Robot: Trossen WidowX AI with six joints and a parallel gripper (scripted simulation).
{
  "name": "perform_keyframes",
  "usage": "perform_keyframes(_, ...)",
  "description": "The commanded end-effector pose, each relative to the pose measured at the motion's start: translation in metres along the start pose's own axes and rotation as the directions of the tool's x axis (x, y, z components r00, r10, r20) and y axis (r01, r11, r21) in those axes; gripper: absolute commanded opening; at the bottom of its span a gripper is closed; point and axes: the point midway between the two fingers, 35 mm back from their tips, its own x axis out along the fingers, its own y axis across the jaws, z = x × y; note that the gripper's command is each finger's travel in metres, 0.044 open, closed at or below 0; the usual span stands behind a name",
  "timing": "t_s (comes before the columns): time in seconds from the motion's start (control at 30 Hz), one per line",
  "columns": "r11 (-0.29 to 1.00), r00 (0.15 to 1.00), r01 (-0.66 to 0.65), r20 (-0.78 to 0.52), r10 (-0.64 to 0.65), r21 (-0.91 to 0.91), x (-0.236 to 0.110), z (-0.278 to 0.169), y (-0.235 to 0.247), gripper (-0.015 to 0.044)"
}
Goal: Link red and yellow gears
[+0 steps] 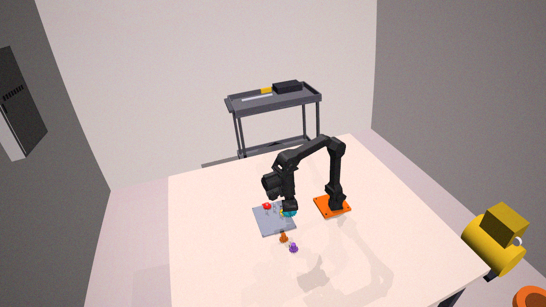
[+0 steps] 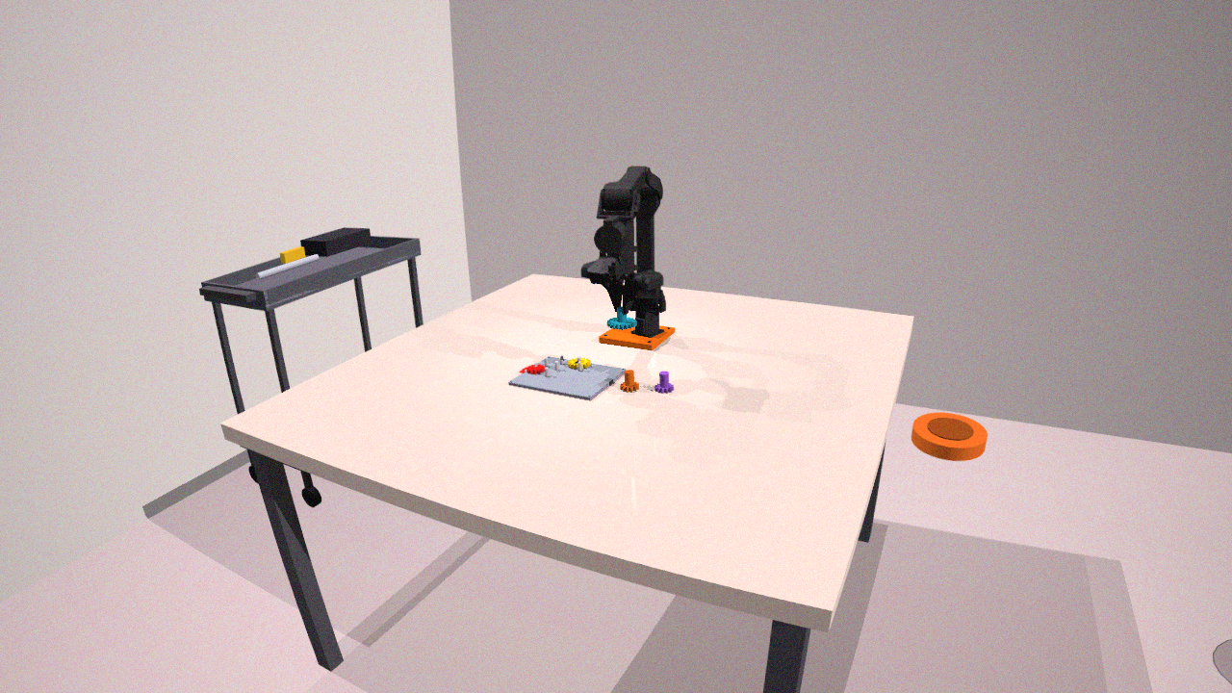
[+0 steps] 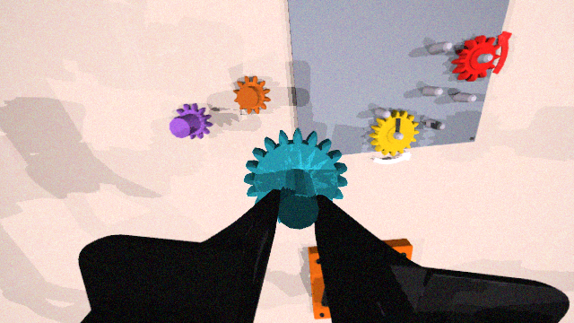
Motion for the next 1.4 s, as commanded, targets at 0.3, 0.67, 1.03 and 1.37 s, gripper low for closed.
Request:
perform_keyframes(0.3,1.0,1.0,0.009,0.002,-0.009,0.008,0.011,0.018,-0.023,0.0)
perform_keyframes(0.67,1.0,1.0,0.009,0.004,-0.009,0.016,0.022,0.032,-0.043,0.0)
perform_keyframes(1.03,0.999,1.0,0.01,0.007,-0.011,0.03,0.032,0.044,-0.065,0.0)
perform_keyframes(1.37,1.0,1.0,0.006,0.004,-0.006,0.013,0.042,0.053,-0.085,0.0)
